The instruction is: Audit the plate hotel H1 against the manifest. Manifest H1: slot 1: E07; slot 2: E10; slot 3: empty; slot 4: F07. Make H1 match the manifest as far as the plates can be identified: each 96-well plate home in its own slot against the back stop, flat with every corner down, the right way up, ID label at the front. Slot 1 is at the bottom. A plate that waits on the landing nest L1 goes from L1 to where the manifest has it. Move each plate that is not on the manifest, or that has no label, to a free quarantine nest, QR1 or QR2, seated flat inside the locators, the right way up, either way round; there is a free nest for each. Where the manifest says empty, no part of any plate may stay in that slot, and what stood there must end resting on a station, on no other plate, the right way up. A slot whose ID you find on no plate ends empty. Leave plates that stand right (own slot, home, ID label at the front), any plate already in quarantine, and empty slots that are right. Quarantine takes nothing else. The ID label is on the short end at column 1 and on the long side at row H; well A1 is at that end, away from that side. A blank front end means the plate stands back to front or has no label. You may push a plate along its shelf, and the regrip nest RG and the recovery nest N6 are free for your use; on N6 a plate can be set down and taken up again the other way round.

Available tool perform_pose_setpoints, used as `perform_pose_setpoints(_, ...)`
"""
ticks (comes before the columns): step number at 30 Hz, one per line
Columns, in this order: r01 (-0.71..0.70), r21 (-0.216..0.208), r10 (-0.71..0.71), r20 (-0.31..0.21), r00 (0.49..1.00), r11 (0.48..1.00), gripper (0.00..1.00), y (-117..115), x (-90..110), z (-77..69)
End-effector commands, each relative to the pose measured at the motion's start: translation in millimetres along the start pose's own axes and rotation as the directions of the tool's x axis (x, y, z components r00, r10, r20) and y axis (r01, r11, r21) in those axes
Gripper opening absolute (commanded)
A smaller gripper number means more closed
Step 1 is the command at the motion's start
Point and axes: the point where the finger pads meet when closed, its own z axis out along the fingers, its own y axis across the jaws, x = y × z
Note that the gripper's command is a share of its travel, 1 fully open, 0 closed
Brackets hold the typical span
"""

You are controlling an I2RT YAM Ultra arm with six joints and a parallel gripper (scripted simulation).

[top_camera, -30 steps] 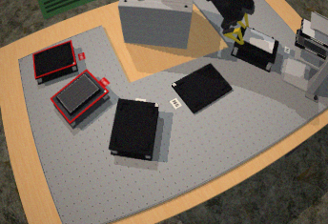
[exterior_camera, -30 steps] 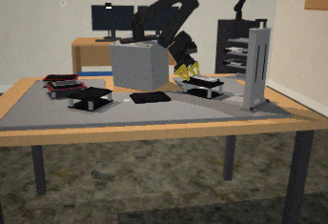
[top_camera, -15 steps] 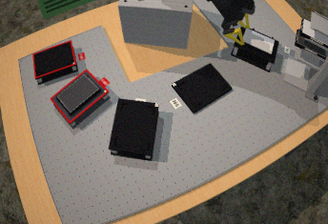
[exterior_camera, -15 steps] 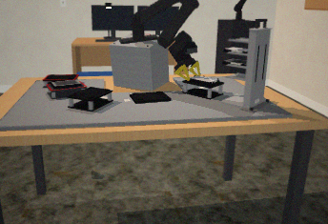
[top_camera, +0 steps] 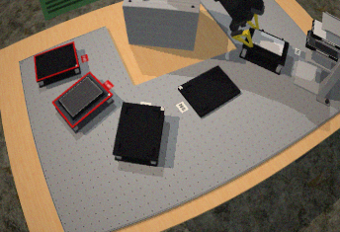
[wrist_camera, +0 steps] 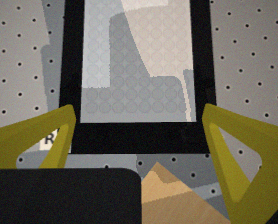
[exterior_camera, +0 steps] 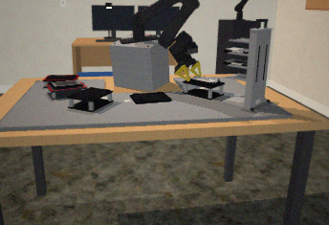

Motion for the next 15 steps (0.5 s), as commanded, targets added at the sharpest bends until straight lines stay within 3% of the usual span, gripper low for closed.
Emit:
perform_pose_setpoints(1,-0.008,0.002,0.008,0.03,1.0,1.0,1.0,0.8,-14.1,7.7)
perform_pose_setpoints(2,-0.005,-0.002,0.005,0.038,0.999,1.0,1.0,3.3,-18.1,5.6)
perform_pose_setpoints(4,0.012,-0.002,-0.012,0.001,1.0,1.0,1.0,1.2,-6.2,-6.9)
perform_pose_setpoints(15,0.005,-0.001,-0.005,0.001,1.0,1.0,1.0,0.9,-15.3,-18.6)
